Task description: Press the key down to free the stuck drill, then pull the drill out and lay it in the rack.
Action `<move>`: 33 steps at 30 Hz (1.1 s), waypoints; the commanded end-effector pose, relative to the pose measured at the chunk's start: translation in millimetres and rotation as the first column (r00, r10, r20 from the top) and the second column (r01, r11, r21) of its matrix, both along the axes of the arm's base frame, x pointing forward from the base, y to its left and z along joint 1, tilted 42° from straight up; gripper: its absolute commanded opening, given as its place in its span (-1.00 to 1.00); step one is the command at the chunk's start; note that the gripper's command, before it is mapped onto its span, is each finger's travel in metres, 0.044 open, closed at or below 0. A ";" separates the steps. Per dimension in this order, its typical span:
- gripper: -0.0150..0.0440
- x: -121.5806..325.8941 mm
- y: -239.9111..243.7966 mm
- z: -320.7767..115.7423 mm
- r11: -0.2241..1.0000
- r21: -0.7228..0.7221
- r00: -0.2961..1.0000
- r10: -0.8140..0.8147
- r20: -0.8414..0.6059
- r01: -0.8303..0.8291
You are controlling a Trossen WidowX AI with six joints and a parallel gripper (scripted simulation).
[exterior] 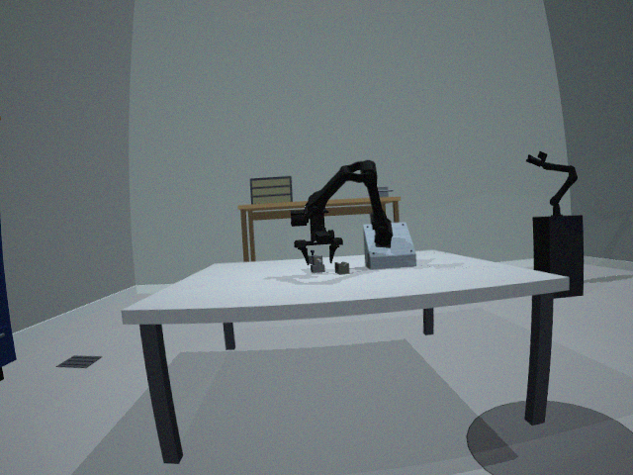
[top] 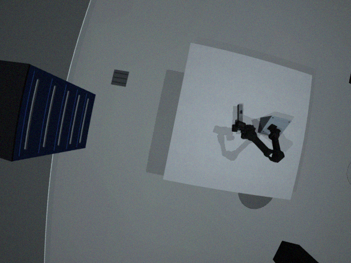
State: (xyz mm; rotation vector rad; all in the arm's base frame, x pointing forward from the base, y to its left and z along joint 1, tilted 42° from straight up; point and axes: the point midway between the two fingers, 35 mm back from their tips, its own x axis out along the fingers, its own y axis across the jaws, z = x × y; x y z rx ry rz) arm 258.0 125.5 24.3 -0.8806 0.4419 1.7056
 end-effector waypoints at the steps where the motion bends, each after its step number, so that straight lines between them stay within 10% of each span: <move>1: 1.00 -1.4 3.0 -5.2 1.000 0.005 1.000 -0.004 -0.006 0.004; 11: 1.00 -2.9 10.1 -18.1 1.000 0.006 1.000 -0.004 -0.007 0.004; 26: -0.33 -1.5 8.3 -15.2 1.000 0.001 1.000 0.000 -0.001 0.000; 33: -0.49 -1.5 8.3 -15.2 1.000 0.001 1.000 0.000 -0.001 0.000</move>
